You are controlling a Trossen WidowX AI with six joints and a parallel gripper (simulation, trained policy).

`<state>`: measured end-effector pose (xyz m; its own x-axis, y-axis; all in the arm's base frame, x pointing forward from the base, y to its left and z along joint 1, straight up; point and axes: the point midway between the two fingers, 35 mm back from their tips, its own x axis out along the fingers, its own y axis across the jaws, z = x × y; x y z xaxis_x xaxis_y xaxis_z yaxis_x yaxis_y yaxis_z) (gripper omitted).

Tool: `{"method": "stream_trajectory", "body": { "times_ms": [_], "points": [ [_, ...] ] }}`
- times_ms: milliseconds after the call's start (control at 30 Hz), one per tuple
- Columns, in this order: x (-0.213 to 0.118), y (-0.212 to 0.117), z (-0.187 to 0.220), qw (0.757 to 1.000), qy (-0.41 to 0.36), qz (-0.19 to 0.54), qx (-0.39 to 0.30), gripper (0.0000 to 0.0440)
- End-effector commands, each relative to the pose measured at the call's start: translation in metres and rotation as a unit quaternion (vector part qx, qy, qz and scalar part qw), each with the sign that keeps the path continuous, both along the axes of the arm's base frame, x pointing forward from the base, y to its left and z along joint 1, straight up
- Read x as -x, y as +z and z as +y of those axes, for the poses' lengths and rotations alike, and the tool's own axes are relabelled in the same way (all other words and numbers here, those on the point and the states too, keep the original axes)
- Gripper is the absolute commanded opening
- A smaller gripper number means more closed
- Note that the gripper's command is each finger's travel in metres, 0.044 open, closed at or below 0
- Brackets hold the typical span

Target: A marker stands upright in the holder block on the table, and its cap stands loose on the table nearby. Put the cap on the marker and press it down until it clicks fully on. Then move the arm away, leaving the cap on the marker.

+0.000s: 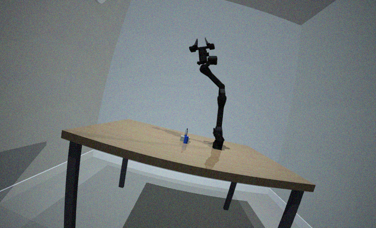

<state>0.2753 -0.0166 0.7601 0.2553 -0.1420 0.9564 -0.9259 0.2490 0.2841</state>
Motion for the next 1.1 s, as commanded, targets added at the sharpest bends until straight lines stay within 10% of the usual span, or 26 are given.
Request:
{"method": "stream_trajectory", "body": {
  "times_ms": [0,1067],
  "points": [
    [0.005,0.002,0.002,1.000,0.006,0.012,-0.006,0.0302],
    [-0.011,-0.018,0.033,0.978,0.087,0.187,-0.032,0.0317]
  ]
}}
